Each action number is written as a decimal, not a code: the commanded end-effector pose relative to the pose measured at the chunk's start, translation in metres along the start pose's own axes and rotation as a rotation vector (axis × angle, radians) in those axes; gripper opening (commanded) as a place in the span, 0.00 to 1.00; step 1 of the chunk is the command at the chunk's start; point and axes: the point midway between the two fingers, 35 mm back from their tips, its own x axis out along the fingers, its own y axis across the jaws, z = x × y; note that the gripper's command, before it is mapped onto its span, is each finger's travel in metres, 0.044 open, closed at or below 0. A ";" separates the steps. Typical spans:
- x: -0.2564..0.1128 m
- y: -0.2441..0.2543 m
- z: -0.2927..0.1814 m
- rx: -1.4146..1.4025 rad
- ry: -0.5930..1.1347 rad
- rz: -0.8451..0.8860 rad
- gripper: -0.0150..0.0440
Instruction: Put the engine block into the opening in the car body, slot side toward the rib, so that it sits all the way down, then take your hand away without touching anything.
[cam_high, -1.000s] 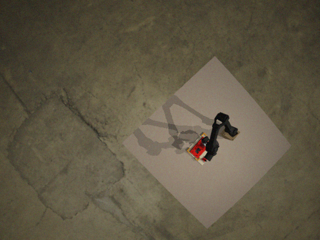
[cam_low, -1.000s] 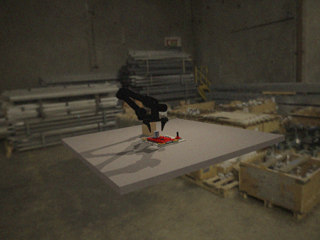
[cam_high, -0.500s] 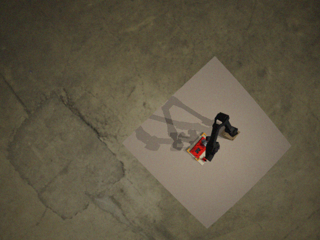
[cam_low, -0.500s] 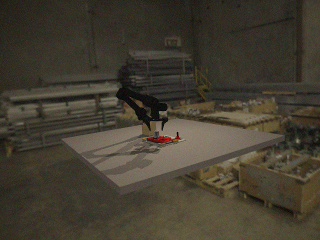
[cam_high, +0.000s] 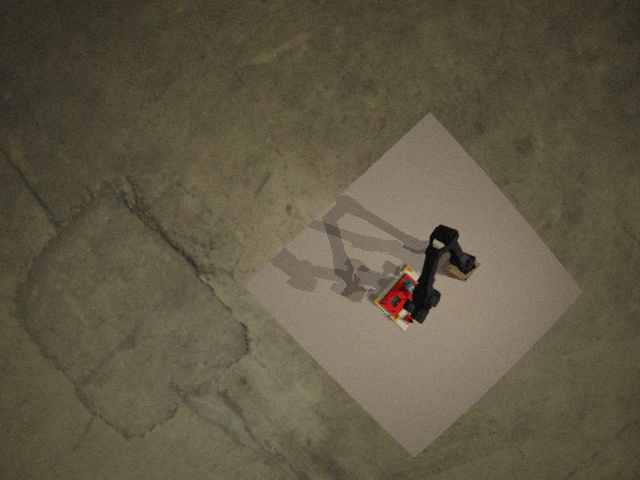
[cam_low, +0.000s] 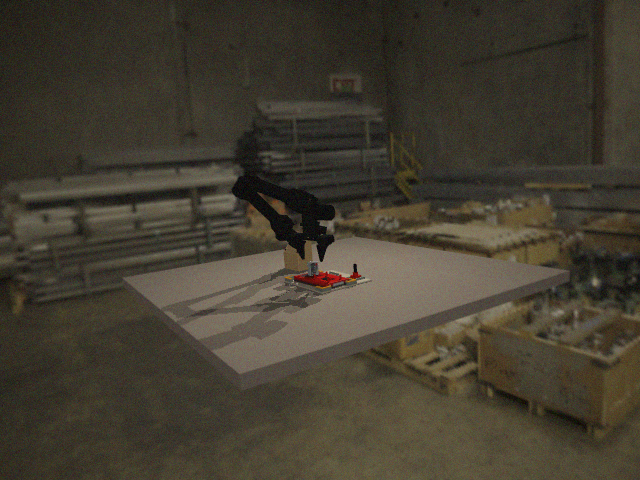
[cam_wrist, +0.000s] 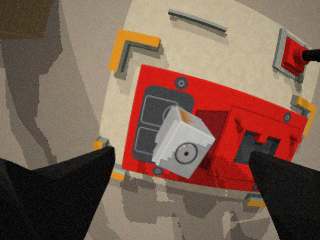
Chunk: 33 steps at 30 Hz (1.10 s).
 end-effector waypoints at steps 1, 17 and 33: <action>-0.003 -0.001 0.000 0.119 -0.004 -0.003 1.00; -0.009 -0.001 0.000 0.673 -0.006 -0.002 1.00; -0.016 -0.001 0.000 1.228 -0.007 0.000 1.00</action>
